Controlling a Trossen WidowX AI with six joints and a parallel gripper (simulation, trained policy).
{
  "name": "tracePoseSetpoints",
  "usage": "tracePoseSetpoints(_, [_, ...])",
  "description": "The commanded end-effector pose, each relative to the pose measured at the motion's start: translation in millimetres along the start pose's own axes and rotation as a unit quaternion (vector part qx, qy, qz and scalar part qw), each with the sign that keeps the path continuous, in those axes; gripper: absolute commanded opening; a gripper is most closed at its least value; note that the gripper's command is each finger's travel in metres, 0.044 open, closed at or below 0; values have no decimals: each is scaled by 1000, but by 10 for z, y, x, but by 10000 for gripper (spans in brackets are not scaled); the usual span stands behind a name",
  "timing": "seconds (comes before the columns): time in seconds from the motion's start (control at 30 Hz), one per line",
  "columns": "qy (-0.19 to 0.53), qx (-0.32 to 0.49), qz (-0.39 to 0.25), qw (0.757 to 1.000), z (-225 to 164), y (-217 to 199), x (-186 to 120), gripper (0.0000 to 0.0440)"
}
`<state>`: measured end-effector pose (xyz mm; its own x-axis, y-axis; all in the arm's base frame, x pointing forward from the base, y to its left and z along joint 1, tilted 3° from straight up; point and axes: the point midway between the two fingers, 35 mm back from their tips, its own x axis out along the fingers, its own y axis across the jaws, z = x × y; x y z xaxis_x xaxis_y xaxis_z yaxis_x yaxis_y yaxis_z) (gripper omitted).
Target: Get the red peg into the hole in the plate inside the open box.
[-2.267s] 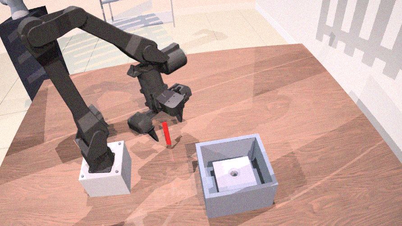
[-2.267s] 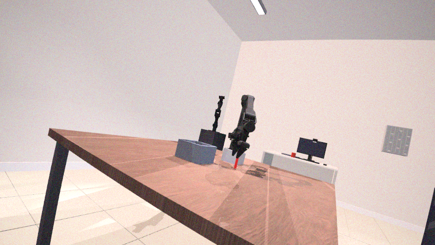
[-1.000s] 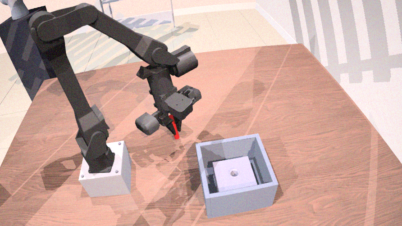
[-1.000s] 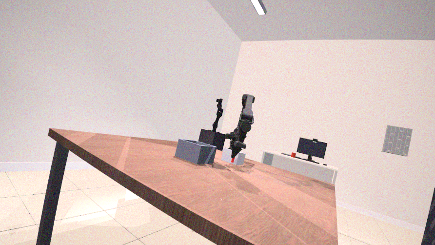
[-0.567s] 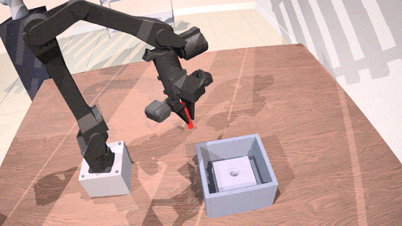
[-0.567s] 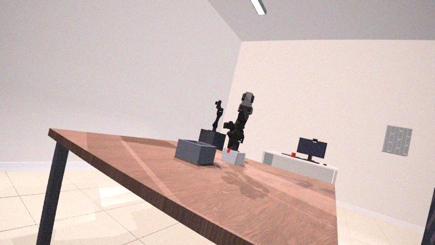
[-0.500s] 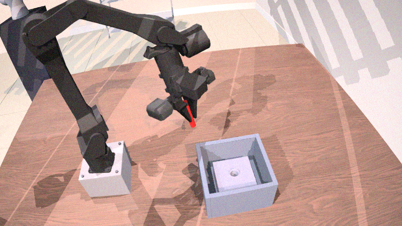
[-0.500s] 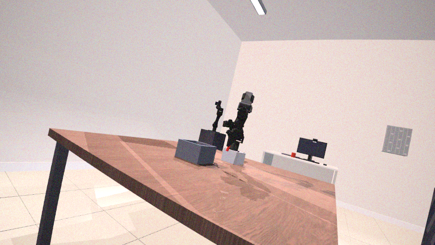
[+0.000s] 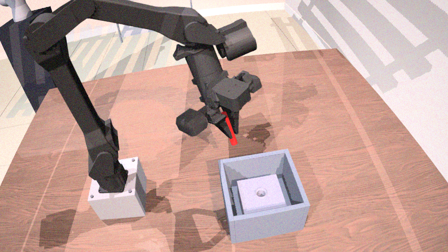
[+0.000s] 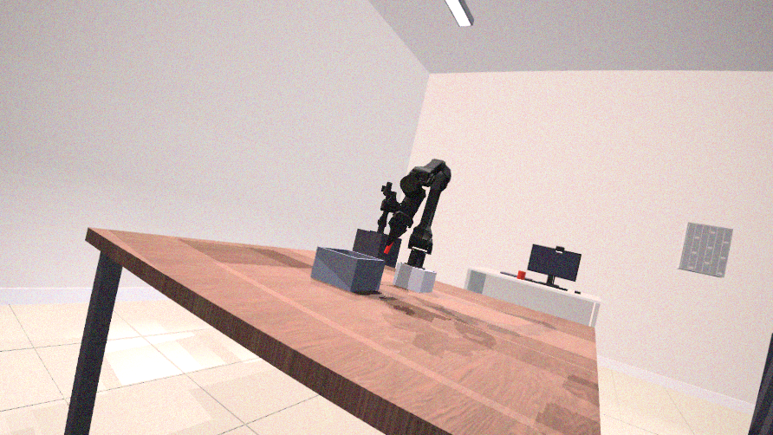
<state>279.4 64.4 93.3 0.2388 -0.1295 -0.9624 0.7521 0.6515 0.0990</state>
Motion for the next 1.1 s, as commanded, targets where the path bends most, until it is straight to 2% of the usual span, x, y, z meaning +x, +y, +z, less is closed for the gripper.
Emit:
tracePoseSetpoints(0.0, [-2, 7, -6, 1000, 123, -16, 37, 0])
tracePoseSetpoints(0.63, [2, 70, -17, 997, 751, -152, 356, 7])
tracePoseSetpoints(1.0, [26, 85, -31, 996, 863, -216, 675, 14])
tracePoseSetpoints(1.07, [30, 84, -36, 995, 859, -235, 750, 32])
